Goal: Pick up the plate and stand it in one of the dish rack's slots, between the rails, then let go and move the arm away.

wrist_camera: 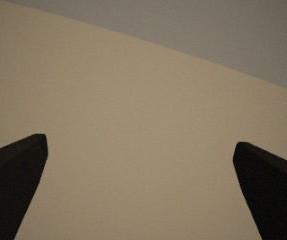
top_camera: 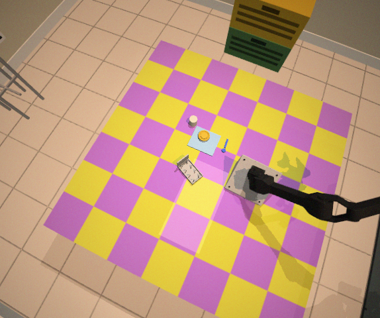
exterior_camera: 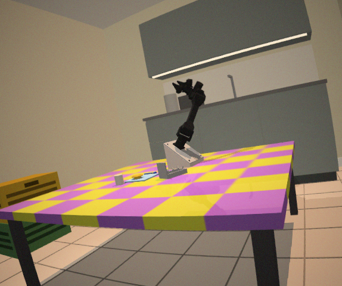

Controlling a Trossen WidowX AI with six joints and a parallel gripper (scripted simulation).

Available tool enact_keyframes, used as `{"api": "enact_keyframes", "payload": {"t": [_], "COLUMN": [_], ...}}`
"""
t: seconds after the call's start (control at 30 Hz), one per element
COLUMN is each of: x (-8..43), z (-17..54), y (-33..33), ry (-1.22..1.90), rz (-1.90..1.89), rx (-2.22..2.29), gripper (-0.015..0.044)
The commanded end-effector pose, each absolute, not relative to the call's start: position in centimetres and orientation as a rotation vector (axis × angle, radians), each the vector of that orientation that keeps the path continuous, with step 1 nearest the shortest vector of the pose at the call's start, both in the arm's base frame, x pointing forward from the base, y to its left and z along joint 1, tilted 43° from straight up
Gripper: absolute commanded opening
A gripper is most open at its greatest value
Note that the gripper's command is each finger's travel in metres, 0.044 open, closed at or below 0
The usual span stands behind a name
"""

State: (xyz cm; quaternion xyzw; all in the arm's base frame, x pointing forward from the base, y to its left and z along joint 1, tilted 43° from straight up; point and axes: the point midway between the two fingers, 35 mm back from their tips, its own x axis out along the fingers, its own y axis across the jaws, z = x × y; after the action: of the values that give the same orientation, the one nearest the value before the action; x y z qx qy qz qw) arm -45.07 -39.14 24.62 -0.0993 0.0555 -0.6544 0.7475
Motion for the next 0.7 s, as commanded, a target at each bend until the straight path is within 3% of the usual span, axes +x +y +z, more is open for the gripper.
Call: {"api": "enact_keyframes", "payload": {"t": [0.0, 0.67], "x": [-45.0, -27.4], "z": [24.6, 18.6], "y": [-39.3, -53.7], "ry": [0.12, 0.097], "rz": [-1.429, -1.15], "rx": [-0.215, 0.086], "gripper": [0.04, 0.04]}}
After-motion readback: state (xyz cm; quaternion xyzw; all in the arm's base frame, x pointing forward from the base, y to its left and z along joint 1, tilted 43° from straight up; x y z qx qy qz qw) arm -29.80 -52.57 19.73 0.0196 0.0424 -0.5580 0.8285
